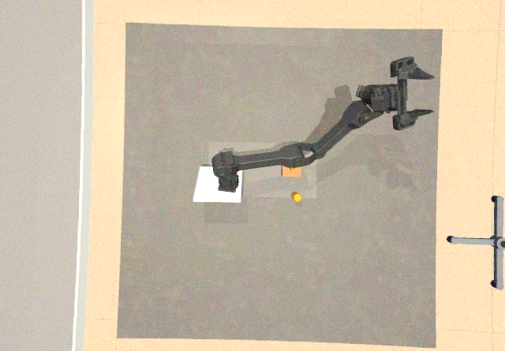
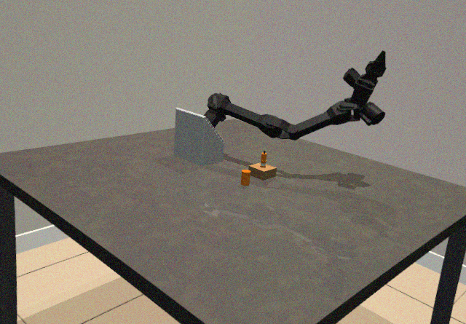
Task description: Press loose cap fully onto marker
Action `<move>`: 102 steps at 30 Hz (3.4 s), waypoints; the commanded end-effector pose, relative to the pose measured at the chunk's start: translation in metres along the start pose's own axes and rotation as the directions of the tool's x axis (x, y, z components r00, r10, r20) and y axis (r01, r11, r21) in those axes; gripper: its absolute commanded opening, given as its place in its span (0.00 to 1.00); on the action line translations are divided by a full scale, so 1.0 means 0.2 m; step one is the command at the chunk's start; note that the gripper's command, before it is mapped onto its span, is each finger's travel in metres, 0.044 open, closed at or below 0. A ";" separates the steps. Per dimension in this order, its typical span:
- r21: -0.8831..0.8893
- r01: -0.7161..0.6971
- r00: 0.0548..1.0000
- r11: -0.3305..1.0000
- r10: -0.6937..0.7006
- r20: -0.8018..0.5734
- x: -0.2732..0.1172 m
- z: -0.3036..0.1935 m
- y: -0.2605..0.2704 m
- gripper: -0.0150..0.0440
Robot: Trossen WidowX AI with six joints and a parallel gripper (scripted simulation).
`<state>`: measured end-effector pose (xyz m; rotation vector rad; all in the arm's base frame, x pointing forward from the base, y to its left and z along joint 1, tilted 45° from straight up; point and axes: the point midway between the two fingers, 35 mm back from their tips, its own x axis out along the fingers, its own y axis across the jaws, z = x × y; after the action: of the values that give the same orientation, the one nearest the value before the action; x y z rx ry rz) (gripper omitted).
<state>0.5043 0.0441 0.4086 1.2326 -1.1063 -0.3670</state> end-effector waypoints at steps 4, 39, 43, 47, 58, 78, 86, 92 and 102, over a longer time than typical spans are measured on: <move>0.164 -0.024 1.000 0.986 0.026 -0.013 -0.06 0.05 0.23 0.75; 0.651 -0.113 0.993 -0.751 -0.097 0.061 -0.02 2.03 1.35 0.68; 0.414 -0.204 0.976 -0.887 -0.218 0.014 0.11 2.23 1.17 0.68; 0.167 -0.327 0.939 -0.930 -0.340 -0.055 0.25 2.36 0.93 0.68; -0.378 -0.715 0.696 -0.588 -0.647 -0.311 0.49 2.38 0.07 0.68; -0.497 -0.684 -0.160 0.534 -0.774 -0.612 -0.02 1.60 -1.26 0.68; -0.535 -0.351 -0.559 0.768 -0.630 -0.539 -0.61 1.33 -1.56 0.68; -0.642 -0.124 -0.798 0.757 -0.461 -0.389 -1.10 1.25 -1.66 0.68; -0.727 -0.044 -0.896 0.685 -0.349 -0.274 -1.39 1.25 -1.67 0.68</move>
<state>0.2754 -0.0095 -0.0310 0.8548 1.6810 0.3646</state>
